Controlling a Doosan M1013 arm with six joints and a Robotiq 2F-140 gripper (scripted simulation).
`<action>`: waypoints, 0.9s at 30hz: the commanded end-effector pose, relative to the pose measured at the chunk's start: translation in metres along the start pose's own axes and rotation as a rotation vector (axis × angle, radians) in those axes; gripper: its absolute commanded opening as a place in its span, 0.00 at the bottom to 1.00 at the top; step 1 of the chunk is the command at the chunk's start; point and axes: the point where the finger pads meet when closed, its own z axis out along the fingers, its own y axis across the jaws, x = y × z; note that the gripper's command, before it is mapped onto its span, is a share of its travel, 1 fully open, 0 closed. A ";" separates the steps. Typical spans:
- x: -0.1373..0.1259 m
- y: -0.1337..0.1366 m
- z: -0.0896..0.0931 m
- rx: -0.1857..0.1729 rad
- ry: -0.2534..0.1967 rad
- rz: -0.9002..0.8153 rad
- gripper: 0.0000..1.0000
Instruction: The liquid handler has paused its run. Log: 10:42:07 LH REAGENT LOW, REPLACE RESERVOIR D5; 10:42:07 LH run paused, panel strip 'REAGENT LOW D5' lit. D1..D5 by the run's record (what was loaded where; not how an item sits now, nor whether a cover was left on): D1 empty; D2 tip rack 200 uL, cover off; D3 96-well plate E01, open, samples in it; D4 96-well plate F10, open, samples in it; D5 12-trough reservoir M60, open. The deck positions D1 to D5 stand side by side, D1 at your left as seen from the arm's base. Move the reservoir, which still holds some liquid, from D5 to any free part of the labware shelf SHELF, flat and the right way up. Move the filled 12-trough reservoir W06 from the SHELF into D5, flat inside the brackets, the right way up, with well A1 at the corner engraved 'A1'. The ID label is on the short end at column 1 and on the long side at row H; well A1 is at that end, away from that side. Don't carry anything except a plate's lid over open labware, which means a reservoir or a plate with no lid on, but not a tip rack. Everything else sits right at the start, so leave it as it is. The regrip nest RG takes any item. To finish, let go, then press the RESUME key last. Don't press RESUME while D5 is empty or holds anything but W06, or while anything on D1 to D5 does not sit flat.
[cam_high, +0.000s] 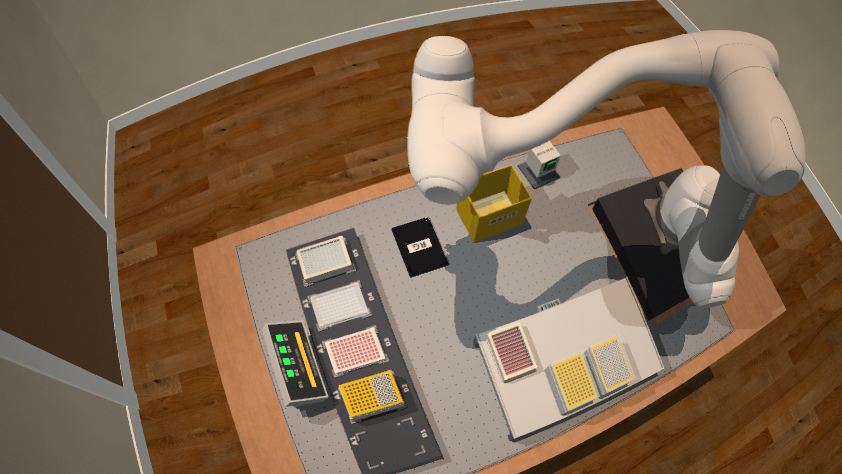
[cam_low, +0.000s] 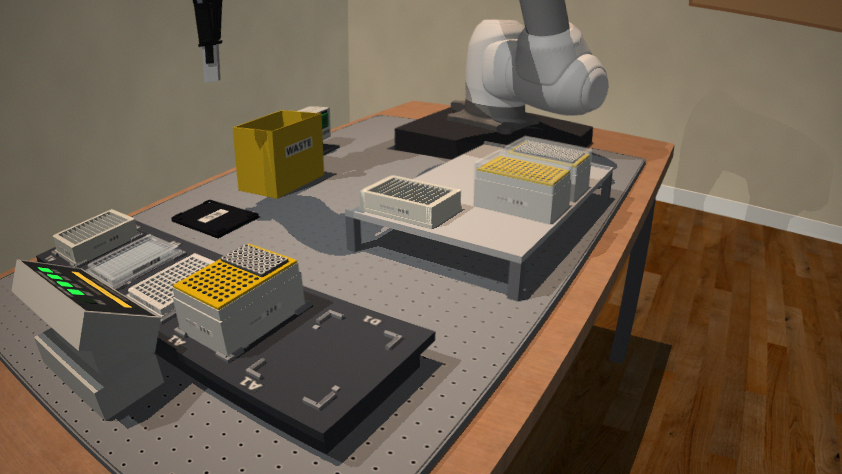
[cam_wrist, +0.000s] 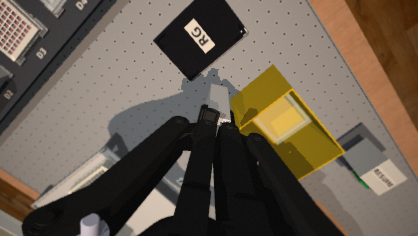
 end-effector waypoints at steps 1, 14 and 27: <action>-0.007 0.010 -0.001 0.000 0.000 -0.048 0.00; -0.041 0.059 -0.001 0.000 0.001 -0.288 0.00; -0.076 0.108 -0.001 0.000 0.001 -0.528 0.00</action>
